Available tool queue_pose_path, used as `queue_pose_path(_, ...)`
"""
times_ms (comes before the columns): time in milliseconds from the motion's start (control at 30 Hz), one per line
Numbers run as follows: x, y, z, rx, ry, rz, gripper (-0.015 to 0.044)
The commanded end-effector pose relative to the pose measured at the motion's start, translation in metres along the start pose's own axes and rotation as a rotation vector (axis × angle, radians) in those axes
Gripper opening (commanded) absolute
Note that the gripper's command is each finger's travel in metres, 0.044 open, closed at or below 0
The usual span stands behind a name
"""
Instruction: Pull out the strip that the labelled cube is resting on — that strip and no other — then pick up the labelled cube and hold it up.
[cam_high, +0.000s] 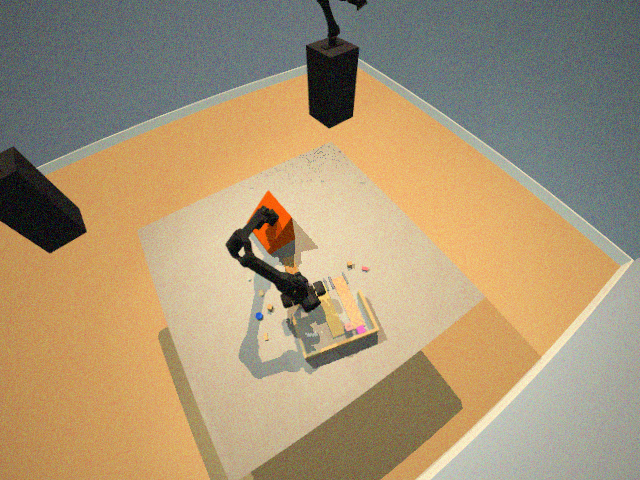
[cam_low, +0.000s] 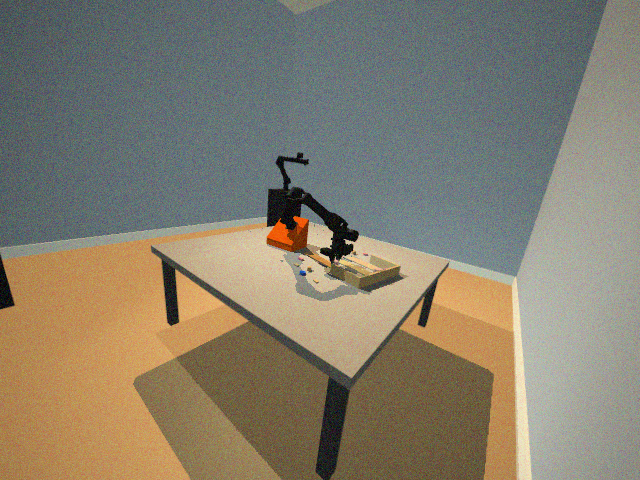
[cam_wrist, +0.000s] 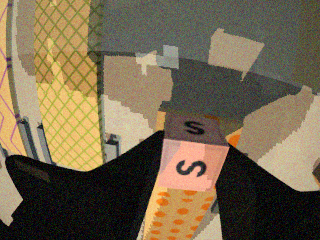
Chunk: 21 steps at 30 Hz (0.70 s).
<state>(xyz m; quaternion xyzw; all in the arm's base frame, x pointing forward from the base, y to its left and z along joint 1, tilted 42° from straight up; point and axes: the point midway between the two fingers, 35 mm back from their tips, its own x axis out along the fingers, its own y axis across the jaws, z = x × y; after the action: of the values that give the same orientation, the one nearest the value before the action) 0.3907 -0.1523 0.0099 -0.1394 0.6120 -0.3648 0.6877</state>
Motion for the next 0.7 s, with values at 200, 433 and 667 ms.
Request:
queue_pose_path(200,-0.009,0.0,-0.01,-0.001,0.0,0.001,0.0)
queue_pose_path(433,-0.031,0.0,-0.04,-0.006,0.003,0.002,0.0)
queue_pose_path(667,-0.043,-0.001,-0.06,-0.01,0.005,0.001,0.0)
